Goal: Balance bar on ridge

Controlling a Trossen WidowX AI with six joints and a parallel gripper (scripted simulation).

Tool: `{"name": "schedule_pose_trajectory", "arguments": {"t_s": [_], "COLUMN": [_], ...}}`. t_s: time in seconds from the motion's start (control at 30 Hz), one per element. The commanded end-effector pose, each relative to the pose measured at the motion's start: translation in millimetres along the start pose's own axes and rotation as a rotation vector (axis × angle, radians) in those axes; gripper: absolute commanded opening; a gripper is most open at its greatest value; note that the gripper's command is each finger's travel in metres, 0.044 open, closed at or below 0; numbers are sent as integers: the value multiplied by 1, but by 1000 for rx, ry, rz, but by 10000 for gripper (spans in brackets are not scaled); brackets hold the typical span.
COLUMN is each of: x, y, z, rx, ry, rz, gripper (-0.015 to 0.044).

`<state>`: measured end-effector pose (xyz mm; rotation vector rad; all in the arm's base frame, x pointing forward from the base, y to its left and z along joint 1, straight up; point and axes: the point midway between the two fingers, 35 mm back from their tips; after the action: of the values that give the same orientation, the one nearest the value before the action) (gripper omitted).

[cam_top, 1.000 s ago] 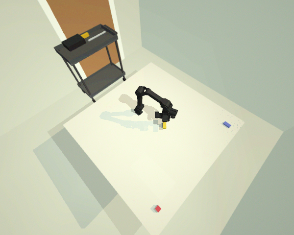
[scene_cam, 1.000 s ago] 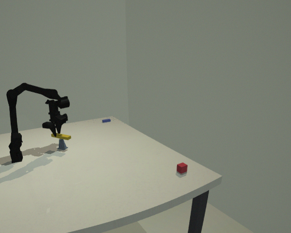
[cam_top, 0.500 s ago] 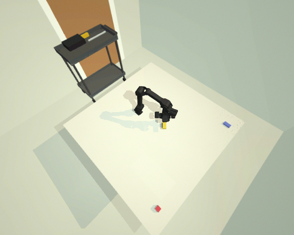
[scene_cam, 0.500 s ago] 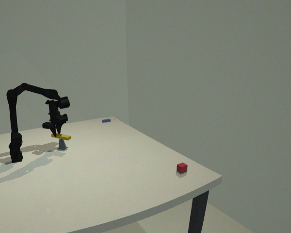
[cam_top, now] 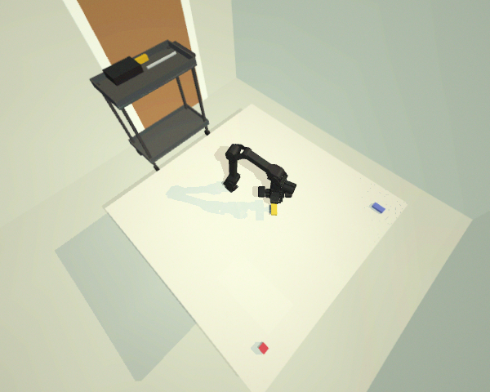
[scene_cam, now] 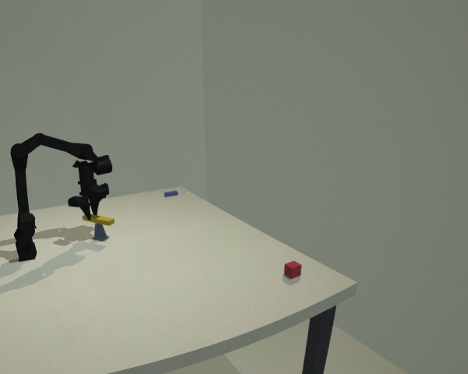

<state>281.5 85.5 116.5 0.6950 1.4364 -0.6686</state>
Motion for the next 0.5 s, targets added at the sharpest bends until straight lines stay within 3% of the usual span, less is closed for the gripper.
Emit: {"name": "schedule_pose_trajectory", "arguments": {"t_s": [0.0, 0.47], "x": [2, 3], "y": [0, 0], "z": [-1, -1], "rx": [6, 6], "ry": [5, 5], "rz": [-2, -2], "gripper": [0, 0]}}
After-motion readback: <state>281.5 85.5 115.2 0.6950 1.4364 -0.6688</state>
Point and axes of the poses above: the point midway between the two fingers, 35 mm back from their tips, its own x axis out along the fingers, its own y axis across the jaws, z = x × y, and after that the axes turned 3 degrees about x, right-handed
